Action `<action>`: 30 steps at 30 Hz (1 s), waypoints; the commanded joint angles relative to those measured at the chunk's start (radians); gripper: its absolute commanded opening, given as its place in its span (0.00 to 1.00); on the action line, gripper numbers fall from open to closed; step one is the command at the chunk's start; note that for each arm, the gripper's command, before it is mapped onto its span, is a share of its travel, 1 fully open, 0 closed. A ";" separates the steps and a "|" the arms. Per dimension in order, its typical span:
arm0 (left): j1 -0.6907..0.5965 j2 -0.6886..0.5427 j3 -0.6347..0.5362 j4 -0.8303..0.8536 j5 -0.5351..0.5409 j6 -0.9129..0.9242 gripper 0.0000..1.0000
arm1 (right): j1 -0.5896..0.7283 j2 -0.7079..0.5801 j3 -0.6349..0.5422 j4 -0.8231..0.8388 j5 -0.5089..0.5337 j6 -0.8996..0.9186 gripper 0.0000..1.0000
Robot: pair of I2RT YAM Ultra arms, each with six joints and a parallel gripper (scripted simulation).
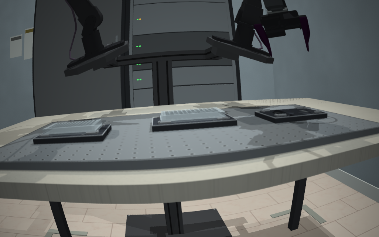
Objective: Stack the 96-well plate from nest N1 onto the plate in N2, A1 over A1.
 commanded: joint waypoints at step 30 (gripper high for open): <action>0.496 -0.010 0.007 0.347 0.323 -0.313 1.00 | -0.646 0.799 -0.196 0.796 -0.195 -0.157 1.00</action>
